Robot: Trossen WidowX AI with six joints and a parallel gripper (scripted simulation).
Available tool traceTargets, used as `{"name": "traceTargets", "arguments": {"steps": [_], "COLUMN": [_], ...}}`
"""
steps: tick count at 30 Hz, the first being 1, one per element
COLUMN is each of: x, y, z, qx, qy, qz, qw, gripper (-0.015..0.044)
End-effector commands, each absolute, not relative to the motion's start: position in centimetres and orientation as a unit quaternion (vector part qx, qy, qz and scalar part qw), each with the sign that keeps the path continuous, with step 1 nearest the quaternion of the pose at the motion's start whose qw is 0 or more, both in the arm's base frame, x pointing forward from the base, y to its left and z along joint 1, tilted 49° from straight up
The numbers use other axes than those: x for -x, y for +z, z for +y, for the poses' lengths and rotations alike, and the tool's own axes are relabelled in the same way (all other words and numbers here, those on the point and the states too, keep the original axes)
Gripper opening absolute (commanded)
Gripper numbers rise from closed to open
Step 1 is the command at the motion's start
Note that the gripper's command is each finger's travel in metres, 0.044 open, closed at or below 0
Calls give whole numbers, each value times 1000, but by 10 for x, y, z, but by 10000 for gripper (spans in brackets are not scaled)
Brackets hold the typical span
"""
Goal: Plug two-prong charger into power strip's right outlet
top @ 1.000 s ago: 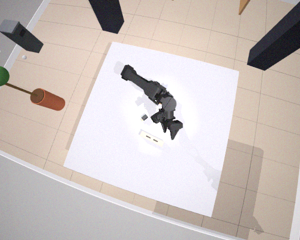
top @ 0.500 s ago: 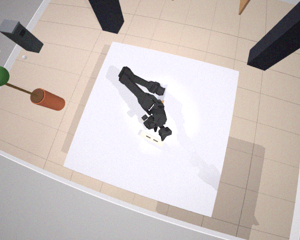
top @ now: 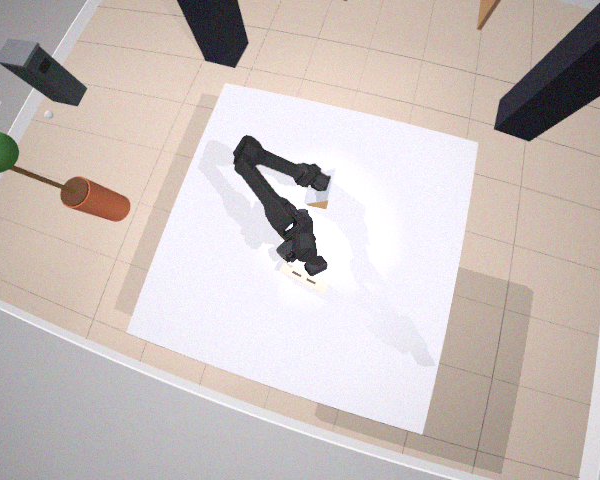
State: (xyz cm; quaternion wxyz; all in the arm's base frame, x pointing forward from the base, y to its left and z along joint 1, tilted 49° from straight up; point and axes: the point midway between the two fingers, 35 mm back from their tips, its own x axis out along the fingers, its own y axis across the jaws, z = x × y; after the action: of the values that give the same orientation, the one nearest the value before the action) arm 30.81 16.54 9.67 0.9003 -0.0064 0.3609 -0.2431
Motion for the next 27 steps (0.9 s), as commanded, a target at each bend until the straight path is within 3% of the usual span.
{"name": "traceTargets", "arguments": {"steps": [1, 27], "x": [-305, -242], "y": [94, 85], "z": [138, 0], "qx": [25, 101], "qy": [-270, -404], "qz": [384, 523], "qw": [883, 744], "gripper": [440, 440]}}
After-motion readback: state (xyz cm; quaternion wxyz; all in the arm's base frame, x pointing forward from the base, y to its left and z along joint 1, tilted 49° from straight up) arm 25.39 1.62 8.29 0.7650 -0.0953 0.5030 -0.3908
